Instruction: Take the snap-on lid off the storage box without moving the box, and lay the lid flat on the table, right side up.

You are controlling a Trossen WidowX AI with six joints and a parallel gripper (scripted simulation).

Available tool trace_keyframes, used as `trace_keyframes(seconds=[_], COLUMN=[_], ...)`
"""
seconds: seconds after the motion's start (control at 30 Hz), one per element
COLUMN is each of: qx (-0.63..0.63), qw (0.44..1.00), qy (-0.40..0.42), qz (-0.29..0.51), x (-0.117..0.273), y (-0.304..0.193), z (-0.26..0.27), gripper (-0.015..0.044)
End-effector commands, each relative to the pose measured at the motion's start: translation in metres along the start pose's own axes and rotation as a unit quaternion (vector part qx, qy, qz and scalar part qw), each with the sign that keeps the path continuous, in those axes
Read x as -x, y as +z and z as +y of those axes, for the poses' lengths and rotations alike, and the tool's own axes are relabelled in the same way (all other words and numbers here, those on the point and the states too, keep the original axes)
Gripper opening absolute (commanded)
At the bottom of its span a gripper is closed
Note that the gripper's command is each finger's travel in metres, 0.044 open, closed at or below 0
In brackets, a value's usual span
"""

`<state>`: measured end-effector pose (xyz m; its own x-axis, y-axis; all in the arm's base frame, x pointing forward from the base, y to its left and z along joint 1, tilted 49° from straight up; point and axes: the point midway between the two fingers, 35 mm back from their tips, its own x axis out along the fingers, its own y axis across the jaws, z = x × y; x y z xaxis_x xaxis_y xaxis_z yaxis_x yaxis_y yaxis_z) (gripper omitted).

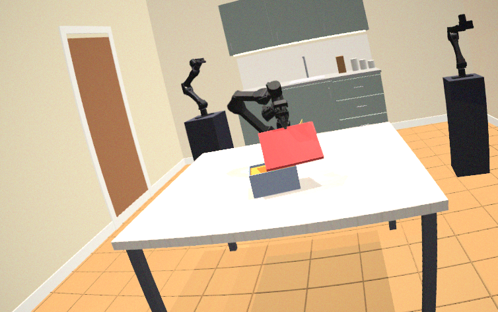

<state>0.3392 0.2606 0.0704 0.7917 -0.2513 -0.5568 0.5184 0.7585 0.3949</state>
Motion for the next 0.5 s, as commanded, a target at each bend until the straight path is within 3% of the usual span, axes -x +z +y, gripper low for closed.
trace_keyframes(seconds=[0.0,0.47], qx=[-0.004,-0.004], qw=[1.000,1.000], qy=[0.004,0.005], qz=[0.000,0.000], x=[0.003,0.006], y=[-0.009,-0.036], z=[0.002,0.000], gripper=[0.0000,0.0000])
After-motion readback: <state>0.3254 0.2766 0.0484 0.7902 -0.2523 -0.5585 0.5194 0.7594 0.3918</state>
